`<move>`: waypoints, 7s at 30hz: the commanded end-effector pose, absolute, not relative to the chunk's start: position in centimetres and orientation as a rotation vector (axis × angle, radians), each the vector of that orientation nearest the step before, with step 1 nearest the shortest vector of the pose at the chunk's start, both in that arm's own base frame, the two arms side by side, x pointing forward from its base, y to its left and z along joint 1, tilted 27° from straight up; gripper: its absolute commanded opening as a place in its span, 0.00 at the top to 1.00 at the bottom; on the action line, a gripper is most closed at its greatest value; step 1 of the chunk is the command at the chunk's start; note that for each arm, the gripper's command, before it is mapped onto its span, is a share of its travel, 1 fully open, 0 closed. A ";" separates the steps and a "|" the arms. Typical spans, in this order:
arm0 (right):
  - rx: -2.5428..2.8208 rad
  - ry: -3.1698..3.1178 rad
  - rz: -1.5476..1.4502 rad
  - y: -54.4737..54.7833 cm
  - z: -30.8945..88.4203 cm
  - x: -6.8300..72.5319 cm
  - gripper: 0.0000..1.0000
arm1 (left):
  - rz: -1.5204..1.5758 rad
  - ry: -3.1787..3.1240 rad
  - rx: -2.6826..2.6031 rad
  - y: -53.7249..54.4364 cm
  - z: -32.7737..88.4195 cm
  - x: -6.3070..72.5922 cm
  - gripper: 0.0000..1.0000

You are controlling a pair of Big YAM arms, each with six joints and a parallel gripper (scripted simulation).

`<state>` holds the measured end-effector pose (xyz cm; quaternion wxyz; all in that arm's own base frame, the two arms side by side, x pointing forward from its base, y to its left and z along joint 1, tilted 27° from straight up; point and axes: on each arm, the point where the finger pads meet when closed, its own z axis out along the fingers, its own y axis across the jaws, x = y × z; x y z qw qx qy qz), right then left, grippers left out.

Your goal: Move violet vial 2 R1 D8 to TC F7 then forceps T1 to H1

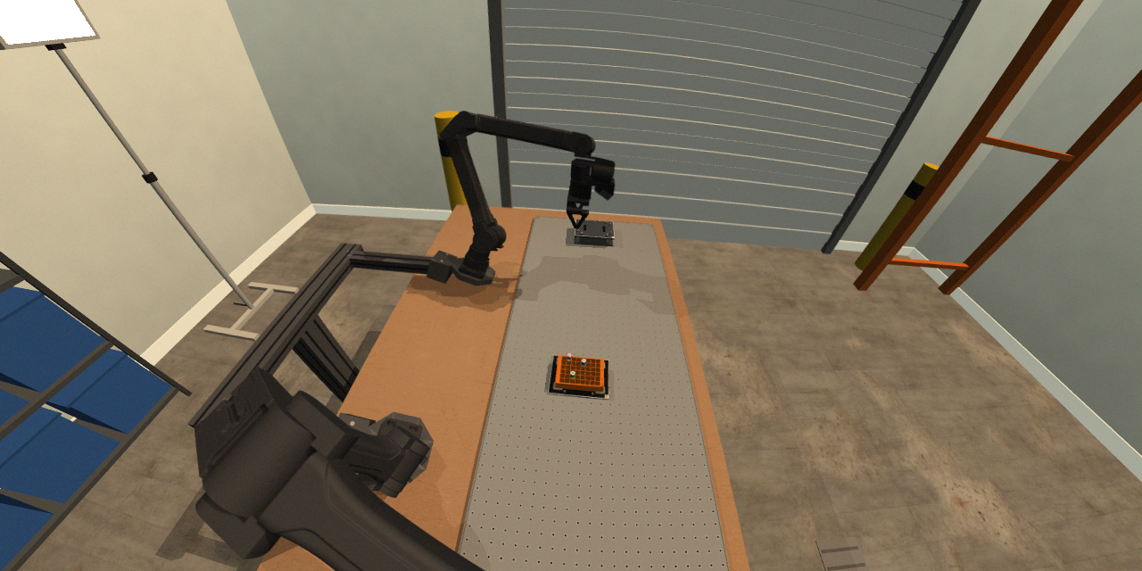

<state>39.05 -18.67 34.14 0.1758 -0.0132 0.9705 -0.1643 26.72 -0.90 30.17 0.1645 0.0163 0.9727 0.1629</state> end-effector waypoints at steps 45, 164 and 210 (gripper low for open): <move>-0.062 2.753 -0.468 -25.1 37.1 40.5 0.93 | 0.449 2.743 0.030 -1.1 31.5 27.2 0.00; -0.058 2.758 -0.468 -25.3 34.6 40.9 0.93 | 0.449 2.743 0.030 -1.1 31.5 27.2 0.00; -0.057 2.761 -0.465 -25.6 33.4 41.1 0.93 | 0.449 2.743 0.030 -1.1 31.5 27.2 0.00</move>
